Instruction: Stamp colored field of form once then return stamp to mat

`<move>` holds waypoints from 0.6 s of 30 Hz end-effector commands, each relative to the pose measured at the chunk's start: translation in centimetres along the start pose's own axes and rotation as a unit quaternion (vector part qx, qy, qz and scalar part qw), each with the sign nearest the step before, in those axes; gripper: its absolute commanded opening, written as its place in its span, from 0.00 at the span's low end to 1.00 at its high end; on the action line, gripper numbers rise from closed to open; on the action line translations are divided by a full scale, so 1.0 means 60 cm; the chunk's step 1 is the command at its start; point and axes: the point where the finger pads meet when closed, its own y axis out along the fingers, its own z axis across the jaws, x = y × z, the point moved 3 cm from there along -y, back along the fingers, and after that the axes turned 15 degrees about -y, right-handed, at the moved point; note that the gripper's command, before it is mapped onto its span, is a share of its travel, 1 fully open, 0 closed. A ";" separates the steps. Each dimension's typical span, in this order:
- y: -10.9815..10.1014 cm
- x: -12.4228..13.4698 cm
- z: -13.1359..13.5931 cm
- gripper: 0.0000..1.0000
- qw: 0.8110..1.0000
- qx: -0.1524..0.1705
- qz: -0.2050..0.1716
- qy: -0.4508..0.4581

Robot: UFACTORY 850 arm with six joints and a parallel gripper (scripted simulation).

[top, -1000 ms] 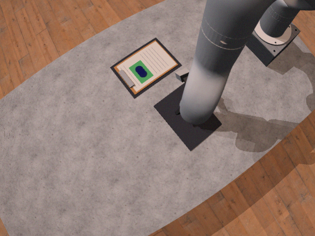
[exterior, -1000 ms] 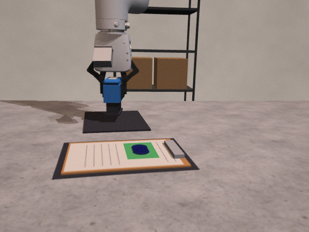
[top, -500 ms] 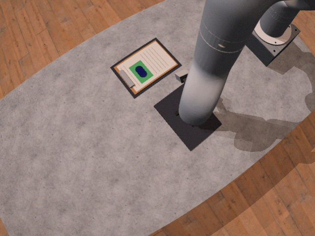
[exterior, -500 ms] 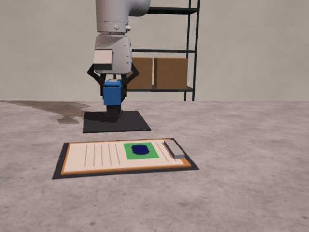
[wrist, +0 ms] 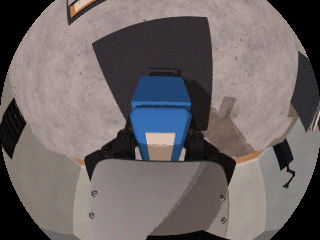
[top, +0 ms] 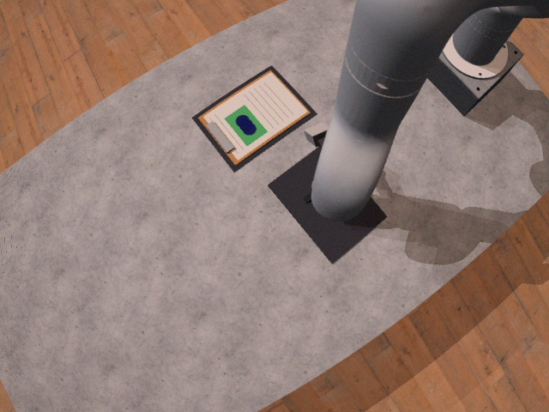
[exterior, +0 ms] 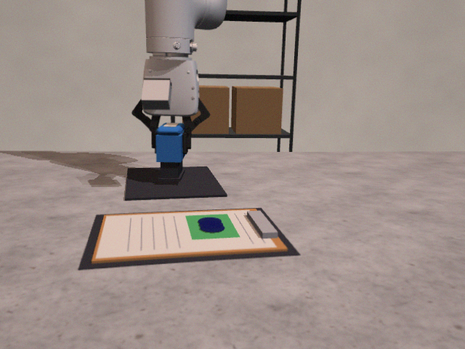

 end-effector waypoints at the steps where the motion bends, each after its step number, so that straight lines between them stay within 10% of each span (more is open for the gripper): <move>1: 0.003 0.000 -0.001 0.27 1.000 -0.003 -0.001 0.000; 18: 0.010 0.000 -0.002 0.27 1.000 -0.003 -0.001 0.000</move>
